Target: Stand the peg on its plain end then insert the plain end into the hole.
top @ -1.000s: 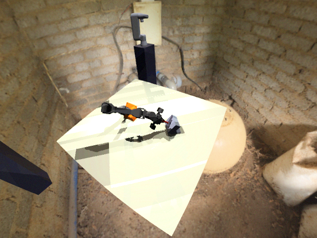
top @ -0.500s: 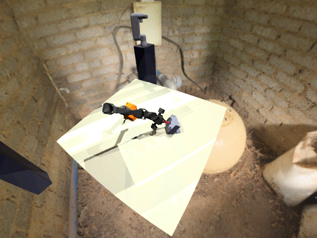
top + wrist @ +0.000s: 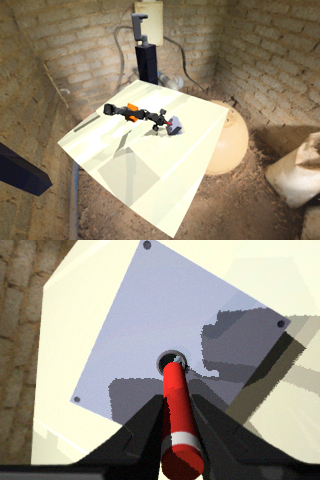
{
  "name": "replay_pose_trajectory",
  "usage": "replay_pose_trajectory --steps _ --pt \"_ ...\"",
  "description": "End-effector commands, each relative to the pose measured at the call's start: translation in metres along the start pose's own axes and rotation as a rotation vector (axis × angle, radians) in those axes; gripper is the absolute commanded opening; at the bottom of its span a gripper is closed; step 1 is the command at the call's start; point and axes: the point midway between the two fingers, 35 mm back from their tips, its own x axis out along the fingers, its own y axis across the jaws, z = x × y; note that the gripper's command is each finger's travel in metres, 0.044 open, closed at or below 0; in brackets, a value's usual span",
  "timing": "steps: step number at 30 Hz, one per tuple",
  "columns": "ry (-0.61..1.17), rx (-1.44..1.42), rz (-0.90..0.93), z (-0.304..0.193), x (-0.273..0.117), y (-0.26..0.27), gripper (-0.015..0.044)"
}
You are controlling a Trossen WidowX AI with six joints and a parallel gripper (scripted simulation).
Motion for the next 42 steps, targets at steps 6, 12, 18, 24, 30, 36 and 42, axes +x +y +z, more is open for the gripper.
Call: replay_pose_trajectory --steps 6,12,18,24,30,36,42 --pt "-0.002 0.001 0.000 0.002 0.002 0.001 0.0000" --pt "-0.002 0.001 0.000 0.002 0.004 0.001 0.0000" --pt "-0.002 0.001 0.000 0.003 0.008 0.001 0.0000" --pt "-0.002 0.001 0.000 0.002 0.012 0.002 0.0000" --pt "-0.002 0.001 0.000 0.002 0.017 0.002 0.0000" --pt "-0.003 0.001 0.000 0.002 0.021 0.002 0.0000" --pt "-0.003 0.001 0.000 0.002 0.025 0.002 0.0000"
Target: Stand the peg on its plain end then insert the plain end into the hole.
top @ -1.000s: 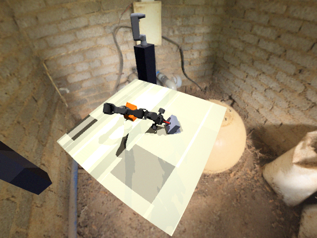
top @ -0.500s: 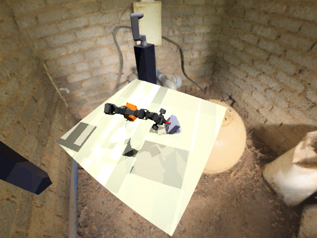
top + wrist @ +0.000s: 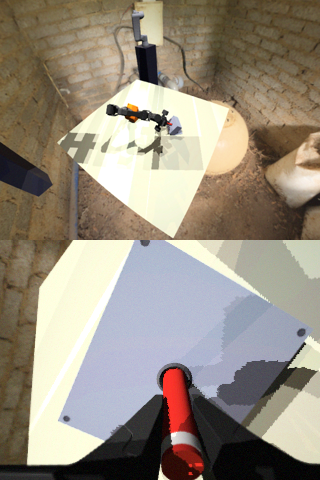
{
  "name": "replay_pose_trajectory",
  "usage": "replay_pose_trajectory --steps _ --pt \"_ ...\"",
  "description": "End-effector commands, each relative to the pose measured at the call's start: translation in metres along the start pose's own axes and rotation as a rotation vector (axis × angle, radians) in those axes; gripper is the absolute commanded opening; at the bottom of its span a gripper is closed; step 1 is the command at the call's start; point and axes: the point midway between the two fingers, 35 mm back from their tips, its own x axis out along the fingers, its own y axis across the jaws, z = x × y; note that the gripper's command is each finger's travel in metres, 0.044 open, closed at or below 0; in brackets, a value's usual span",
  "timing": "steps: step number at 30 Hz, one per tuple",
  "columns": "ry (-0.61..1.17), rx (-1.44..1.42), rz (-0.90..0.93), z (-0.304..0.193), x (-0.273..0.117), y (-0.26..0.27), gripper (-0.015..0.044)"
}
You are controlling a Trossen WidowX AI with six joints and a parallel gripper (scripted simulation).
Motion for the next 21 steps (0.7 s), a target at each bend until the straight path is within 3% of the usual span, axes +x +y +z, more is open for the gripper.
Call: replay_pose_trajectory --steps 1,21 --pt "-0.001 -0.005 0.004 0.0005 0.0035 0.0010 0.0000" --pt "-0.002 -0.005 0.004 0.0011 0.0129 0.0012 0.0000"
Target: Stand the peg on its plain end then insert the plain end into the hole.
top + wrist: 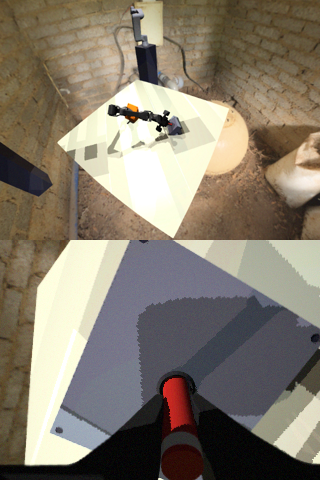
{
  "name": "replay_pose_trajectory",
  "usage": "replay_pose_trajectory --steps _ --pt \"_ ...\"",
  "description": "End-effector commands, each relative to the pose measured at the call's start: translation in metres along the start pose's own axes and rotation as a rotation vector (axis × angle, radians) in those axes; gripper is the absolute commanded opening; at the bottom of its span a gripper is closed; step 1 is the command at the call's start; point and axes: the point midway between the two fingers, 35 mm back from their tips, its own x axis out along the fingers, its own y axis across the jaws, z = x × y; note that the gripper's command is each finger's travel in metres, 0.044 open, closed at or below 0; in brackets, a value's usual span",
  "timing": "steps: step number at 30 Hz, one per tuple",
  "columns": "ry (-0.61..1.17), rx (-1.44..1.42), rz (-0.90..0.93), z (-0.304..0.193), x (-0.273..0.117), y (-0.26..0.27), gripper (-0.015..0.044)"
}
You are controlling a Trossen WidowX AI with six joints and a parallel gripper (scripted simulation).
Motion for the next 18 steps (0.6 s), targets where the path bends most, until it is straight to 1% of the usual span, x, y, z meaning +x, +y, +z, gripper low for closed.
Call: replay_pose_trajectory --steps 1,8,18 --pt "0.000 0.000 0.000 0.0000 0.0000 0.0000 0.0000" --pt "0.000 0.000 0.000 0.0000 0.0000 0.0000 0.0000" --pt "0.000 0.000 0.000 0.0000 0.0000 0.0000 0.0263"
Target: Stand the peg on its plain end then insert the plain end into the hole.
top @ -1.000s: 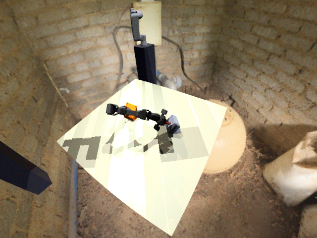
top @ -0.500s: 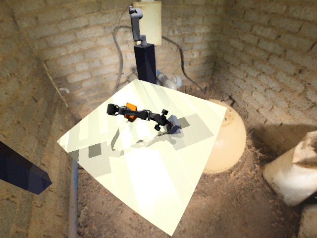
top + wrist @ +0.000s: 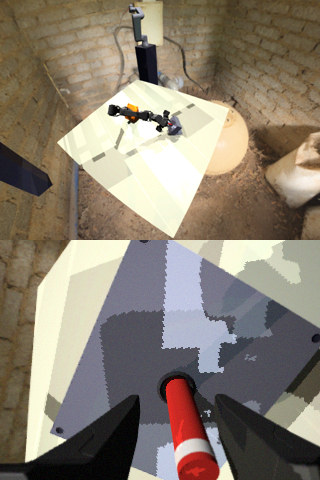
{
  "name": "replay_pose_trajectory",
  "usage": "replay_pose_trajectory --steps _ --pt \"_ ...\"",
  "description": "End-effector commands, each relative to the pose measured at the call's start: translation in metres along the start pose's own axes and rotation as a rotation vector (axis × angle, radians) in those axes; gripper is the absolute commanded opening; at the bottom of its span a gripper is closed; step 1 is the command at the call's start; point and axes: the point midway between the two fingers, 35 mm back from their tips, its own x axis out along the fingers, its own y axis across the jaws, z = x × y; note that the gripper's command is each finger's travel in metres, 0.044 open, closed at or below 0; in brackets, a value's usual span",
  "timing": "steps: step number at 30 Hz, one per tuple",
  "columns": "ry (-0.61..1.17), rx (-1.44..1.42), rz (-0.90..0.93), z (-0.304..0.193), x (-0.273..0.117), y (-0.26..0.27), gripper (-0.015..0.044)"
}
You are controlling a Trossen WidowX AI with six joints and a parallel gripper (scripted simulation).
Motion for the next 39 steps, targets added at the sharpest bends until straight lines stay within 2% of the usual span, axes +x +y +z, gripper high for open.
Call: replay_pose_trajectory --steps 1,7,39 --pt "0.000 0.000 -0.001 0.000 0.000 0.000 0.0289" --pt "0.000 -0.001 -0.001 0.000 -0.003 0.000 0.0440" --pt "0.000 -0.005 0.003 0.005 -0.044 0.002 0.0440"
